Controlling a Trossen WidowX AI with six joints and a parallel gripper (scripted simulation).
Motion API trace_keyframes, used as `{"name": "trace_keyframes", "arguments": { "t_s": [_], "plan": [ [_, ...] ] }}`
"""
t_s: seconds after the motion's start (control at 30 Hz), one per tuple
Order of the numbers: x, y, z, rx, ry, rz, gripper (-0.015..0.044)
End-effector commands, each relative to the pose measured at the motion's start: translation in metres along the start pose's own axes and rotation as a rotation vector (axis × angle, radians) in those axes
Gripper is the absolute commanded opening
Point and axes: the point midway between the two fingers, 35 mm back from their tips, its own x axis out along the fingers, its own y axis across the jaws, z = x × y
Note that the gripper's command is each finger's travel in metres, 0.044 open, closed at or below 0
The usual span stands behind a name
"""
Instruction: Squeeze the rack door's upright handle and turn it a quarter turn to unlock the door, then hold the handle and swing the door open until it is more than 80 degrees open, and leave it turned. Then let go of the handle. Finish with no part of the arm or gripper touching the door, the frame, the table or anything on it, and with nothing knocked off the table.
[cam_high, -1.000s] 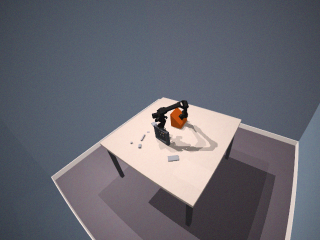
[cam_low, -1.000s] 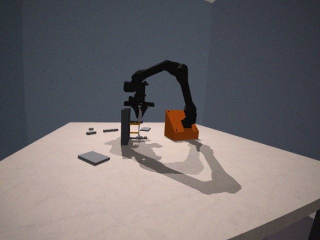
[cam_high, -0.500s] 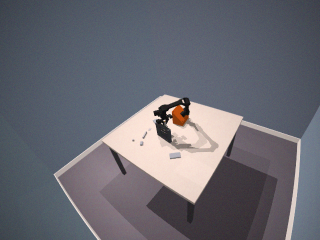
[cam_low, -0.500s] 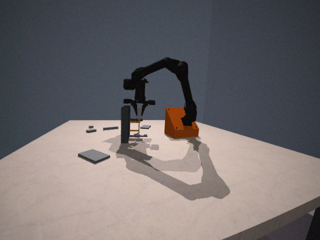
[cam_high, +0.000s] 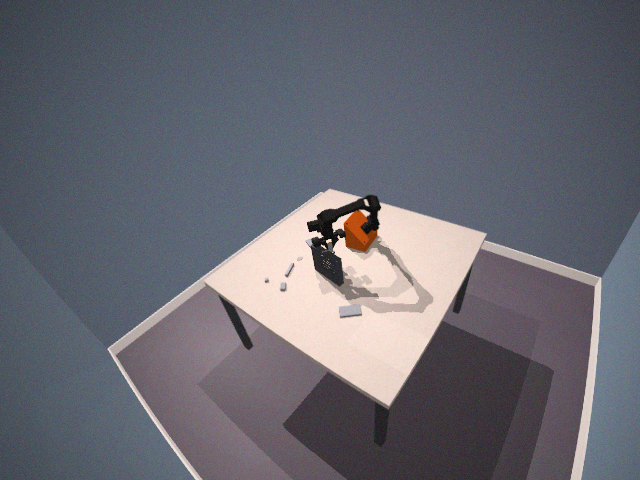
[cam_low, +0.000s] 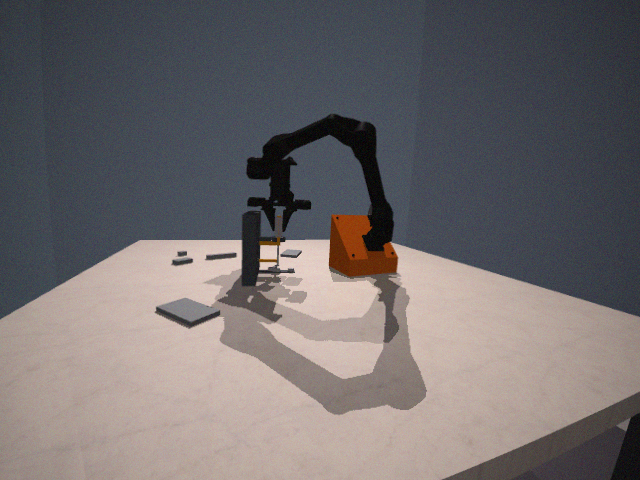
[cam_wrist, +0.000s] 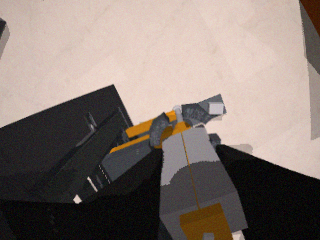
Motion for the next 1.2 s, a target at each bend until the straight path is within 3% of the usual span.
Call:
{"name": "trace_keyframes", "arguments": {
  "t_s": [0.0,0.17,1.17],
  "plan": [
    [0.0007,0.0001,-0.0013,0.018,0.007,0.0,0.018],
    [0.0007,0.0001,-0.0013,0.018,0.007,0.0,0.0294],
    [0.0007,0.0001,-0.0012,-1.394,0.005,0.004,0.0294]
  ]
}}
